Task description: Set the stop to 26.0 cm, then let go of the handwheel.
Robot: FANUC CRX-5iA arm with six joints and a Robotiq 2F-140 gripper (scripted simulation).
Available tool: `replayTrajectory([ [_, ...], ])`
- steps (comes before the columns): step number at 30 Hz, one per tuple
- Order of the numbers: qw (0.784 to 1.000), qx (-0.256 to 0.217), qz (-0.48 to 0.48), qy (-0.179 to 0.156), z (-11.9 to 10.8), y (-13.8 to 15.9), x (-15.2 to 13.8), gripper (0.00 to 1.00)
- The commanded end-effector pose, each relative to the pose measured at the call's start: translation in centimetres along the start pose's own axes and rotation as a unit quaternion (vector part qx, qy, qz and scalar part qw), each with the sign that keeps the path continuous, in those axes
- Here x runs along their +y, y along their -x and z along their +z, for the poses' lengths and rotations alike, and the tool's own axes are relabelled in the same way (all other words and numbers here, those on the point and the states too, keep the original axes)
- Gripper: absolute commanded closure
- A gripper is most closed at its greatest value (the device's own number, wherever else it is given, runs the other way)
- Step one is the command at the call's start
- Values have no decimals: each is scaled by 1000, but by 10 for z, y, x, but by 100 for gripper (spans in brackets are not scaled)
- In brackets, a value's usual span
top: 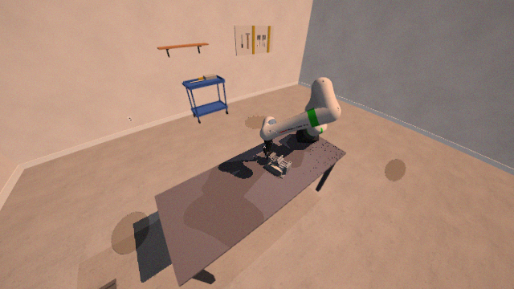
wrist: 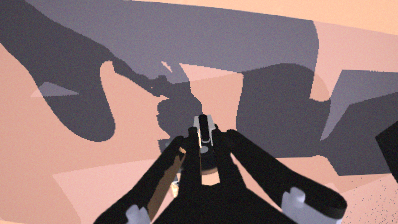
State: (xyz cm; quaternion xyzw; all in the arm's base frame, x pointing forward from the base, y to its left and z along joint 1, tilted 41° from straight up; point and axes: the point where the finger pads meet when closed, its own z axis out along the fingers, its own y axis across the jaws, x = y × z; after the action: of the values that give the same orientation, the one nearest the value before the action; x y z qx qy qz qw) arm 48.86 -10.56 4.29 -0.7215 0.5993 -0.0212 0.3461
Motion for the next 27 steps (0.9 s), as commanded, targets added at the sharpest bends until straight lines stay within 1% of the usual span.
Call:
replayTrajectory([
  [1, 1000, 0, 0, 0, 1, 0, -5, 96],
  [15, 1000, 0, 0, 0, -3, 0, -20, 96],
  [27, 1000, 0, 0, 0, -14, 0, -33, 96],
])
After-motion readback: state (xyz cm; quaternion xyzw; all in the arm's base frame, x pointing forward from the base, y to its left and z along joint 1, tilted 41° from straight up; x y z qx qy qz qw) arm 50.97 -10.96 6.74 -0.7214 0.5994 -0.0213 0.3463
